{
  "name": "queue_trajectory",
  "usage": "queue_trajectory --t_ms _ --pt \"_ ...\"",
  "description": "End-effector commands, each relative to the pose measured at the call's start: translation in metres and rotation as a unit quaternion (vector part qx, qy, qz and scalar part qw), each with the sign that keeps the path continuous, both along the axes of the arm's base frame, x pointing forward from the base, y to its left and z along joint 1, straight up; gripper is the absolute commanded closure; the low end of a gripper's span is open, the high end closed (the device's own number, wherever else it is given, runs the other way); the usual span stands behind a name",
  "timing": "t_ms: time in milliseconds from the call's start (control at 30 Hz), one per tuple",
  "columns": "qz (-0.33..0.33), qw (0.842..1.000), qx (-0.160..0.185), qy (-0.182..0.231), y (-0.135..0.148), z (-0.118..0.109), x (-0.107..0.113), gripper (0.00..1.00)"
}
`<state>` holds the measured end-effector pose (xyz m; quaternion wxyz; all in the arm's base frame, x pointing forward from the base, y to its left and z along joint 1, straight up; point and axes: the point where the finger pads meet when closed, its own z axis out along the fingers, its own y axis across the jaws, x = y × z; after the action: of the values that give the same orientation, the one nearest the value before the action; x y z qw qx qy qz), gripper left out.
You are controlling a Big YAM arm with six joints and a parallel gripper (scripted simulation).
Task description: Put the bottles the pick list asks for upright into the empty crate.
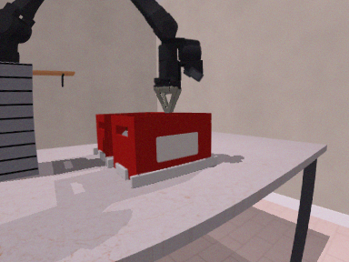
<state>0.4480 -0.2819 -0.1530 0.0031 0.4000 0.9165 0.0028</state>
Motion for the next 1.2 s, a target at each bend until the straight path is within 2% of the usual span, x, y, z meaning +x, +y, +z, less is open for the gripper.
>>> queue_trajectory --t_ms 0,133,233,300,367,400,433,733,833,933,967,1033,1067,1167 --pt "-0.008 1.0 -0.01 -0.013 -0.009 -0.004 0.016 0.39" --pt "-0.008 1.0 -0.01 -0.013 -0.009 -0.009 0.015 0.39" --pt "-0.007 1.0 -0.016 -0.022 -0.013 -0.004 0.022 0.39" --pt "-0.007 1.0 -0.012 -0.015 -0.011 -0.015 0.018 0.39" --pt "-0.007 1.0 -0.012 -0.015 -0.011 -0.015 0.018 0.39" --pt "-0.007 1.0 -0.007 -0.007 -0.004 -0.017 0.007 0.39" --pt "-0.007 1.0 -0.004 -0.004 -0.002 -0.024 0.005 0.39" --pt "-0.007 1.0 -0.015 -0.021 -0.012 -0.023 0.022 0.39" --pt "-0.007 1.0 -0.011 -0.014 -0.01 -0.034 0.018 0.39" --pt "-0.007 1.0 -0.011 -0.014 -0.01 -0.036 0.018 0.39" --pt "-0.007 1.0 -0.008 -0.01 -0.003 -0.032 0.007 0.39" --pt "-0.007 1.0 -0.007 -0.007 -0.005 -0.043 0.009 0.39" --pt "-0.003 1.0 -0.008 -0.011 -0.007 -0.032 0.011 0.39" --pt "-0.003 1.0 -0.008 -0.011 -0.007 -0.032 0.011 0.39"
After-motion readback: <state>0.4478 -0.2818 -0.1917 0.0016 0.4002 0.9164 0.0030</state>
